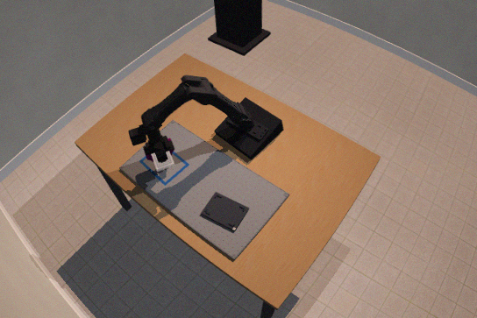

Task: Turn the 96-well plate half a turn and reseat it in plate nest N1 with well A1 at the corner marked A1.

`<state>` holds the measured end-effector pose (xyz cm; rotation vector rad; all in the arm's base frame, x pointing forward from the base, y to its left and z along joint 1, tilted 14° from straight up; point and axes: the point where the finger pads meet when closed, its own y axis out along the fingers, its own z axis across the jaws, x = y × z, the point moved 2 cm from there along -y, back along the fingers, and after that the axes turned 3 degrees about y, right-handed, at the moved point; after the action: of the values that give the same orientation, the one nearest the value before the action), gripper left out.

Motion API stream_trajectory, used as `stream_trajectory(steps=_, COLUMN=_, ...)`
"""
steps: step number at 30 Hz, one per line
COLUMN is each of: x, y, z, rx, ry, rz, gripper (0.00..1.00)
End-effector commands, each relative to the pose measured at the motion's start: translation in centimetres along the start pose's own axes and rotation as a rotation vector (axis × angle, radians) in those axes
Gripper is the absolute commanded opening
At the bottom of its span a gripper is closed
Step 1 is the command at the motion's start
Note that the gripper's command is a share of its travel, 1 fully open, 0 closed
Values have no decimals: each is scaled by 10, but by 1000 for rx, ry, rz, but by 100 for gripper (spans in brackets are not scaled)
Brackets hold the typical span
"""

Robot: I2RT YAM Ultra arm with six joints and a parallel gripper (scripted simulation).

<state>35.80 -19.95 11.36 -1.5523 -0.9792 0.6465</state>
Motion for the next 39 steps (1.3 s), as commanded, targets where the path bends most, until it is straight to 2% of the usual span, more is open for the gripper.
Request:
stream_trajectory(steps=1, x=7, y=2, z=1, rx=-11, ry=-8, rz=-12, gripper=0)
stream_trajectory(steps=3, x=7, y=1, z=-4, rx=-24, ry=-9, rz=-12, gripper=0)
stream_trajectory(steps=6, x=7, y=7, z=1, rx=-6, ry=-7, rz=-12, gripper=0)
stream_trajectory(steps=10, x=5, y=8, z=-2, rx=-10, ry=-4, rz=-11, gripper=0)
stream_trajectory(steps=11, x=5, y=0, z=-2, rx=-32, ry=-5, rz=-10, gripper=0)
stream_trajectory(steps=13, x=6, y=-3, z=-7, rx=-46, ry=-7, rz=-11, gripper=0)
stream_trajectory(steps=18, x=6, y=13, z=0, rx=-9, ry=-6, rz=-11, gripper=0)
stream_trajectory(steps=19, x=7, y=11, z=-5, rx=-22, ry=-8, rz=-11, gripper=0)
stream_trajectory(steps=27, x=7, y=17, z=-1, rx=-11, ry=-8, rz=-10, gripper=0)
stream_trajectory(steps=30, x=7, y=16, z=-4, rx=-23, ry=-10, rz=-10, gripper=0)
stream_trajectory(steps=34, x=6, y=23, z=1, rx=-5, ry=-7, rz=-10, gripper=0)
stream_trajectory(steps=39, x=5, y=19, z=-7, rx=-32, ry=-5, rz=-8, gripper=0)
